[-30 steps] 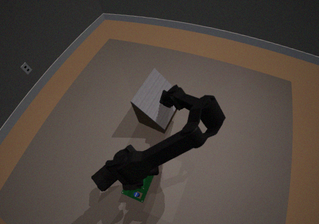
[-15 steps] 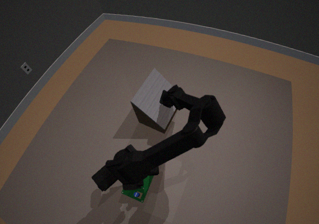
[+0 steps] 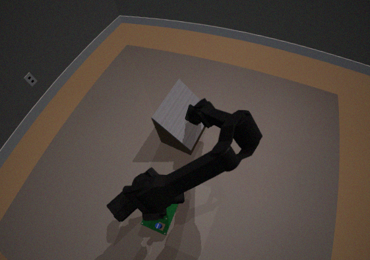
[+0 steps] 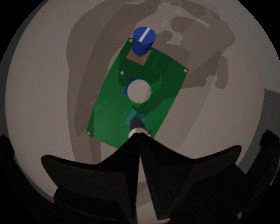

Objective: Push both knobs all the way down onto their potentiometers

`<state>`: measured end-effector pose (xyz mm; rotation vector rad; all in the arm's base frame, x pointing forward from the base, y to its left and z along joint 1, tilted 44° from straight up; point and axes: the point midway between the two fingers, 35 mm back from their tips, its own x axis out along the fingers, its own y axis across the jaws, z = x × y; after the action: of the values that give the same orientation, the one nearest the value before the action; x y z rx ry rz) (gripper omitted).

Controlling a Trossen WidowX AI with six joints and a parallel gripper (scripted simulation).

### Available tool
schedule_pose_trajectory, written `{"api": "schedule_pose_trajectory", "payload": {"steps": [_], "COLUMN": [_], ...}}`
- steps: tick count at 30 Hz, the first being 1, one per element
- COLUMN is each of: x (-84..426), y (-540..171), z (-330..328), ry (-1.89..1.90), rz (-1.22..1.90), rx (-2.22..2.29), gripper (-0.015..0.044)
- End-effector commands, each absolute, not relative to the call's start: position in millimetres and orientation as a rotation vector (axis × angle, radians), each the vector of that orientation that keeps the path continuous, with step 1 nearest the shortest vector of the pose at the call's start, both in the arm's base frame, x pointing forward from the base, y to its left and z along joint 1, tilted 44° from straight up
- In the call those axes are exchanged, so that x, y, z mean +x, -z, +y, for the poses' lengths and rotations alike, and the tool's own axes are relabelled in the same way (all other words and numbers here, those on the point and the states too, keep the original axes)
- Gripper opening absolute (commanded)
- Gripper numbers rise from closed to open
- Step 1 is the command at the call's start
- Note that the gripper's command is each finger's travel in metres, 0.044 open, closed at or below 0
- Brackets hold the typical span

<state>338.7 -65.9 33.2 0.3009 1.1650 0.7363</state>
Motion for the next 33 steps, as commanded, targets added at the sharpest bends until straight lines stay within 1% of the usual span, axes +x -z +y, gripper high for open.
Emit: {"api": "schedule_pose_trajectory", "payload": {"steps": [1,33], "x": [342.8,344.3], "y": [-26.0,-20.1], "z": [-56.6,-51.0], "ry": [-0.757,-0.757], "rz": [1.167,1.167], "rx": [0.294,0.294], "gripper": [0.0000,0.0000]}}
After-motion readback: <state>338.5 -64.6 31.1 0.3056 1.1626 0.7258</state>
